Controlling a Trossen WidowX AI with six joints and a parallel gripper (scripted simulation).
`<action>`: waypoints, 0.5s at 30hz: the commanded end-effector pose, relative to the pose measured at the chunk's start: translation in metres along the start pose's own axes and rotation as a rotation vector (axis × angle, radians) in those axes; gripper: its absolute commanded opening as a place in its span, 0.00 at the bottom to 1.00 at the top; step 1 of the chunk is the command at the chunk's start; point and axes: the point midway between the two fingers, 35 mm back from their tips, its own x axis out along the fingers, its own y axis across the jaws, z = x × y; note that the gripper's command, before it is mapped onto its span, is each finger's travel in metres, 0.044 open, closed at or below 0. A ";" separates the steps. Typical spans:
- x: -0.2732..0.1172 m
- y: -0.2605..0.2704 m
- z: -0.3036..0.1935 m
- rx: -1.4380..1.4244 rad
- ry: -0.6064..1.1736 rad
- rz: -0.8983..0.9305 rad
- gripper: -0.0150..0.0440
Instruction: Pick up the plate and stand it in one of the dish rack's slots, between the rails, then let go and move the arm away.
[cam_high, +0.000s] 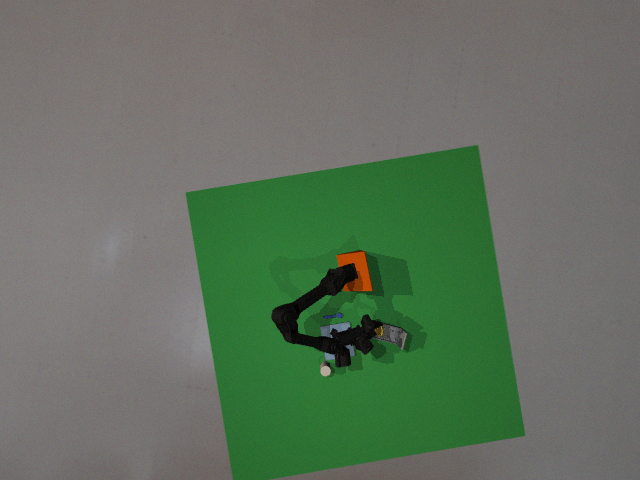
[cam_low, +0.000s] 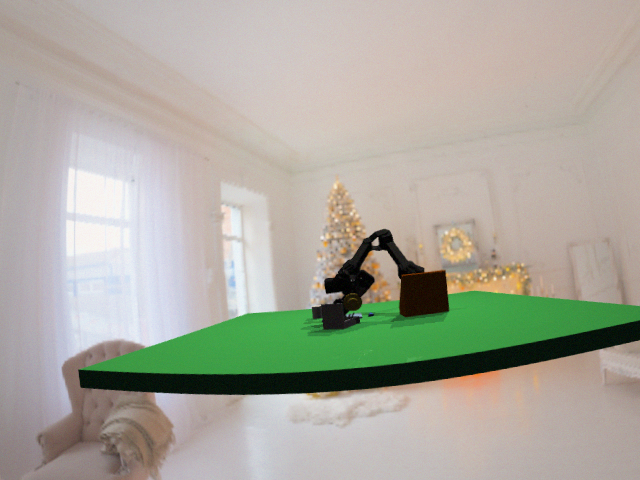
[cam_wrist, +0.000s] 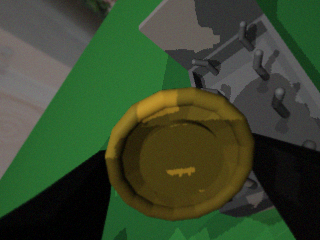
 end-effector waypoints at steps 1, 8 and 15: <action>-0.003 -0.003 -0.001 -0.113 -0.087 -0.009 0.25; -0.008 -0.009 -0.005 -0.281 -0.203 -0.051 0.25; -0.015 -0.014 -0.008 -0.455 -0.309 -0.122 0.25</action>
